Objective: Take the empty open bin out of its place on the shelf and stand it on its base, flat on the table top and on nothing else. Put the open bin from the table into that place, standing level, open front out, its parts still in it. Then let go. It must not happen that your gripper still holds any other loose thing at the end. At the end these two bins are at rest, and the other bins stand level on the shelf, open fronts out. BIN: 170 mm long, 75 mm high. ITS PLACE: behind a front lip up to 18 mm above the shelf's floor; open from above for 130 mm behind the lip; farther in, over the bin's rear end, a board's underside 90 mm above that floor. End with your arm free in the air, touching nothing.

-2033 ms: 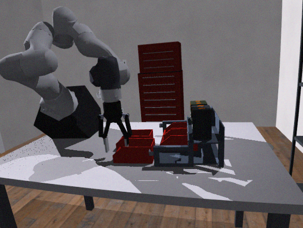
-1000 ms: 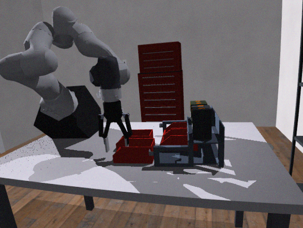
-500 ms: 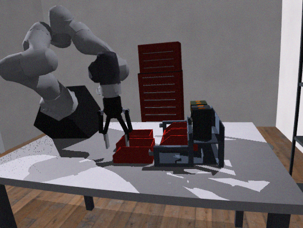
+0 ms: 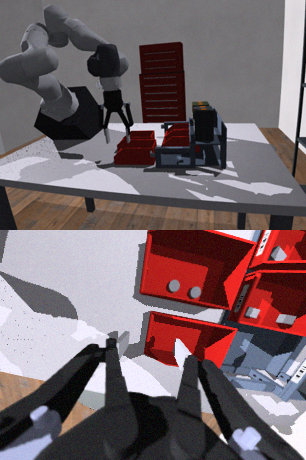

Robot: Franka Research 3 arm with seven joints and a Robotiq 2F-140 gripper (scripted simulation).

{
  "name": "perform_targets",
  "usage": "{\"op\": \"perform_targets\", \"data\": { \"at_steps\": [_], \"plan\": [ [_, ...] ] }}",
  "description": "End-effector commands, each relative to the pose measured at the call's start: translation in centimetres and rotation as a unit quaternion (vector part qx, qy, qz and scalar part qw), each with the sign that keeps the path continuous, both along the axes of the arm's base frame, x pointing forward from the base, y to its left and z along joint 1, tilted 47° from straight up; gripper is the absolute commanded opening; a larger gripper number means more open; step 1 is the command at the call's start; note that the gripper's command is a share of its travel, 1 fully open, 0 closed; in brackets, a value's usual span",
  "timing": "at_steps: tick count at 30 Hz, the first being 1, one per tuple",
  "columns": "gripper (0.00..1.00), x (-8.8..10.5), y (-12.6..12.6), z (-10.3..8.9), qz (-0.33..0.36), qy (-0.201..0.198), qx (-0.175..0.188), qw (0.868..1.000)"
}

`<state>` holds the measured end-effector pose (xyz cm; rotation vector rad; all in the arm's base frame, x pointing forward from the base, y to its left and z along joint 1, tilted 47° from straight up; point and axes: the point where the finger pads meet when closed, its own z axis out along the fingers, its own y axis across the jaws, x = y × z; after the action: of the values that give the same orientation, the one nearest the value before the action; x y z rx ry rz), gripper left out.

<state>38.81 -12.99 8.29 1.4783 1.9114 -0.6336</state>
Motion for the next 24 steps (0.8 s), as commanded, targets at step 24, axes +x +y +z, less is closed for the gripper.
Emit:
{"op": "perform_targets", "data": {
  "at_steps": [24],
  "plan": [
    [0.57, -1.0, 2.1, 1.9, -0.012, -0.002, 0.002, 1.000]
  ]
}}
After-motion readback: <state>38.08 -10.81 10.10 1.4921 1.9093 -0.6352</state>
